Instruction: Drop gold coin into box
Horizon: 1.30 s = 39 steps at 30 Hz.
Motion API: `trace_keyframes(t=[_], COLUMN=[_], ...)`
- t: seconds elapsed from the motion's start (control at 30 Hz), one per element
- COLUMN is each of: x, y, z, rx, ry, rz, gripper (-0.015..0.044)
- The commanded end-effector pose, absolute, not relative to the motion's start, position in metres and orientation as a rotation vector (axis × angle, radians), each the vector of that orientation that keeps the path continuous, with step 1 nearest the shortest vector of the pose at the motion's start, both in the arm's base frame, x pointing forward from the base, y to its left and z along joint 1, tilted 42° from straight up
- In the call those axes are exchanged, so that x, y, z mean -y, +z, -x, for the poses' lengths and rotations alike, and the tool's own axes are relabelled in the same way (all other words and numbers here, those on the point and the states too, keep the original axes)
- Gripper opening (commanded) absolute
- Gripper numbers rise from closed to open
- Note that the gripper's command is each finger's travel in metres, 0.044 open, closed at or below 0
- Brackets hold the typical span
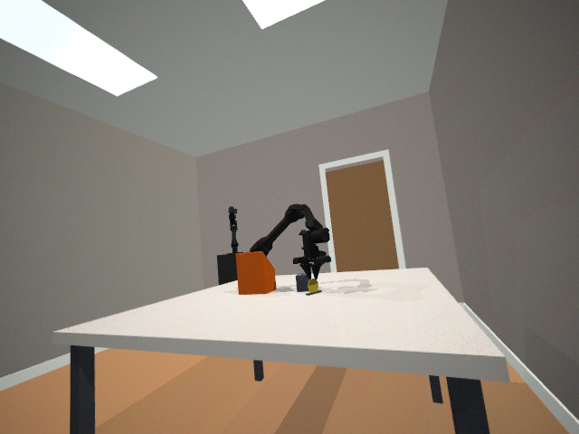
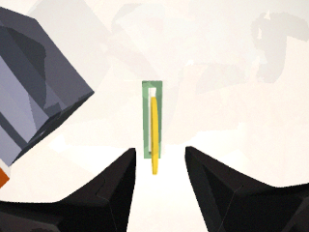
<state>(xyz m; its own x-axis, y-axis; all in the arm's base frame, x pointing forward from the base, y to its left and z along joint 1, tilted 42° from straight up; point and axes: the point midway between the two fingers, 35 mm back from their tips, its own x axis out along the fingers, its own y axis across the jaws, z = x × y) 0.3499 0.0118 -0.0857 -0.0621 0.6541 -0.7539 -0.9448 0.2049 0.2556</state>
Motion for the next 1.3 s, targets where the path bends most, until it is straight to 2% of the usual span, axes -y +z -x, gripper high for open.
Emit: trace_keyframes(t=[0.0,0.9,1.1,1.27], x=[-0.018,-0.046,-0.046,-0.046], y=[-0.093,-0.122,-0.122,-0.122], z=[-0.347,-0.343,-0.343,-0.343], rx=[-0.924,-0.917,-0.917,-0.917], ry=[1.37,1.37,1.37,1.37], rz=[0.392,0.388,0.388,0.388], gripper=[0.0161,0.0161,0.0003,0.0])
